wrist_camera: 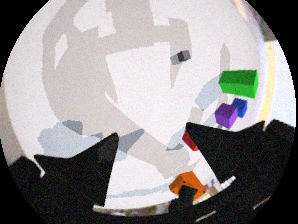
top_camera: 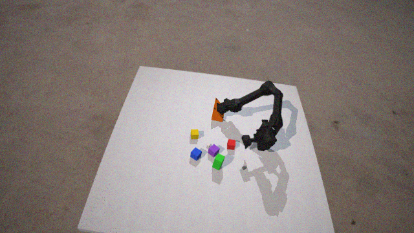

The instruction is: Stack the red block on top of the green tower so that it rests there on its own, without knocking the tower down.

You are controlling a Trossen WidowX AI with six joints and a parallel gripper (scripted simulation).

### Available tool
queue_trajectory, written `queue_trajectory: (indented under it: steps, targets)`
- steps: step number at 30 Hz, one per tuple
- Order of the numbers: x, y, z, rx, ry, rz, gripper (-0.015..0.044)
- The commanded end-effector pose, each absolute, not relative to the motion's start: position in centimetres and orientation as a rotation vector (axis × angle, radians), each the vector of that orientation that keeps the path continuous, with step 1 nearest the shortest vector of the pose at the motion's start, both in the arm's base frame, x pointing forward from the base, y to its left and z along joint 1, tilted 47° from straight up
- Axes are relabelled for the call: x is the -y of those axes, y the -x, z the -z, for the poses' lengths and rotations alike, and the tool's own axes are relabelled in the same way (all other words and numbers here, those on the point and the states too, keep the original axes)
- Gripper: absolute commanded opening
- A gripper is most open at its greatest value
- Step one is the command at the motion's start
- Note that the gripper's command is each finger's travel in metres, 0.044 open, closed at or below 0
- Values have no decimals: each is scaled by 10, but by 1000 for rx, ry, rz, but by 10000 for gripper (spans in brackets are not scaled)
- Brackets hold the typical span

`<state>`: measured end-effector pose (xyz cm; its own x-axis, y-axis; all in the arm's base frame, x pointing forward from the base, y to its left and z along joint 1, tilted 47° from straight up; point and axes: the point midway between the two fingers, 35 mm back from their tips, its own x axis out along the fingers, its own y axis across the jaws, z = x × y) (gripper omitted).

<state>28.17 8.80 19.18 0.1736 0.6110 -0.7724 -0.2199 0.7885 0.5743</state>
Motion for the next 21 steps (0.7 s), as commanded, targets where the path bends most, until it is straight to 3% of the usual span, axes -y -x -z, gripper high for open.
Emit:
queue_trajectory:
  steps: [1,21]
  targets:
    - [-61,-278,-179,-1302,-412,-581,440]
    - [40,-240,-144,-1343,-695,-515,440]
